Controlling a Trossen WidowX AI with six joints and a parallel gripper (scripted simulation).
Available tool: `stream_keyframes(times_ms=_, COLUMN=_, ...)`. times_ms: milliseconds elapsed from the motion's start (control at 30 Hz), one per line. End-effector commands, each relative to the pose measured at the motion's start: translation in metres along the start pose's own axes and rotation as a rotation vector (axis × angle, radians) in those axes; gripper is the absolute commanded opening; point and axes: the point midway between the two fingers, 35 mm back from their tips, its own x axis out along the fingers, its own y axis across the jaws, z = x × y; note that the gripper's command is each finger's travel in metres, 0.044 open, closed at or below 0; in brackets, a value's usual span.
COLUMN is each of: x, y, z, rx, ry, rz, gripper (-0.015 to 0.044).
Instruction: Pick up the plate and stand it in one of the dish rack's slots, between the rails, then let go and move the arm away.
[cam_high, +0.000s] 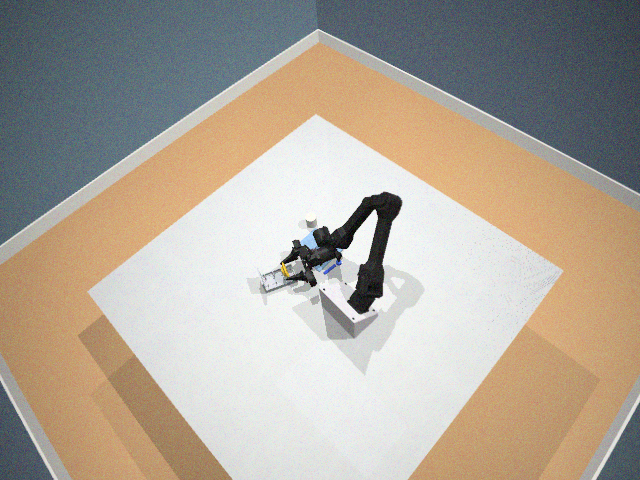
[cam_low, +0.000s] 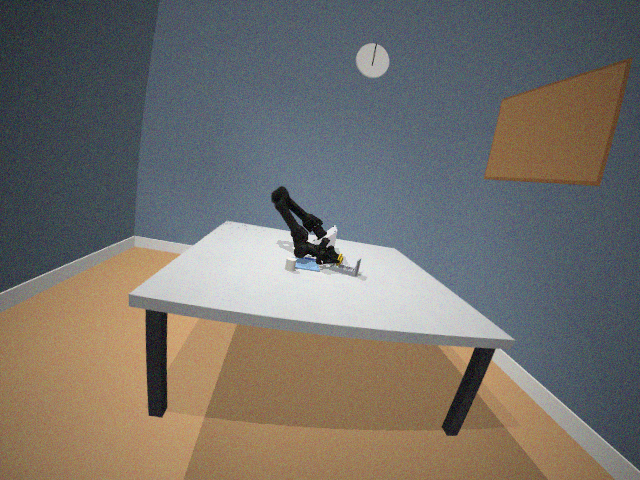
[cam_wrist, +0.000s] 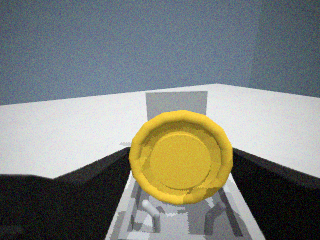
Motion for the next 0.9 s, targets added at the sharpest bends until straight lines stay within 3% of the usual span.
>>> stream_keyframes(times_ms=0, x=0.0, y=0.0, z=0.0, rx=0.0, ry=0.0, rz=0.0, gripper=0.0394)
stream_keyframes(times_ms=300, x=0.0, y=0.0, z=0.002, rx=0.0, ry=0.001, rz=0.0, gripper=0.04)
stream_keyframes(times_ms=600, x=-0.01, y=-0.002, z=0.108, rx=-0.008, ry=-0.008, rz=-0.008, gripper=0.04)
stream_keyframes(times_ms=867, x=-0.009, y=-0.007, z=0.116, rx=0.01, ry=0.0, rz=-0.003, gripper=0.04)
